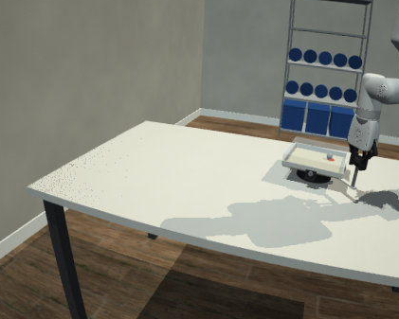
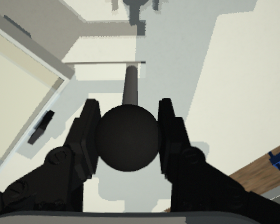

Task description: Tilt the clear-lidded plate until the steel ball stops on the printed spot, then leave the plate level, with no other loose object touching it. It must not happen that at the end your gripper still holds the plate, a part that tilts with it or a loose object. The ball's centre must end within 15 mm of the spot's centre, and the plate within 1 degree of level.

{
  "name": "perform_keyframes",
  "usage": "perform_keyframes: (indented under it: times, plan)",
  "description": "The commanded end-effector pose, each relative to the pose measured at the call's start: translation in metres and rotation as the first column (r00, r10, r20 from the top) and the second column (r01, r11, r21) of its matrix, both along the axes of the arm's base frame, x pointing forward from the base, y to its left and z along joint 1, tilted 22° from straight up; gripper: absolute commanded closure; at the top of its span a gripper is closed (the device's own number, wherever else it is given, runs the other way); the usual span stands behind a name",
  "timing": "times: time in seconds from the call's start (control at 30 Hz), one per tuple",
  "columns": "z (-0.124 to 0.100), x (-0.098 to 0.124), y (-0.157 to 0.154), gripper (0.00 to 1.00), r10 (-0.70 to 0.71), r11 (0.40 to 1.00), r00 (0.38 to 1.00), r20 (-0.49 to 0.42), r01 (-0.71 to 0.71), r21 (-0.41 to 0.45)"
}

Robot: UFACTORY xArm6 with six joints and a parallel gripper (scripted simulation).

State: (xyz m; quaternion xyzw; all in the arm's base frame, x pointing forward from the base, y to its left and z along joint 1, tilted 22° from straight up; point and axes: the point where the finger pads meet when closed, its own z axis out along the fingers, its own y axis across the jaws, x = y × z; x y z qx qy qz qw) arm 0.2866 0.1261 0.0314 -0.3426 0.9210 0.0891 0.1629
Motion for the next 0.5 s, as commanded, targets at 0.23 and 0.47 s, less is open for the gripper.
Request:
perform_keyframes:
  times: [0.23, 0.47]
  plan:
    - [0.0007, 0.001, 0.0002, 0.39, 0.0, 1.0, 1.0, 0.002, 0.0, 0.001]
    - [0.0007, 0.001, 0.0002, 0.39, 0.0, 1.0, 1.0, 0.002, 0.0, 0.001]
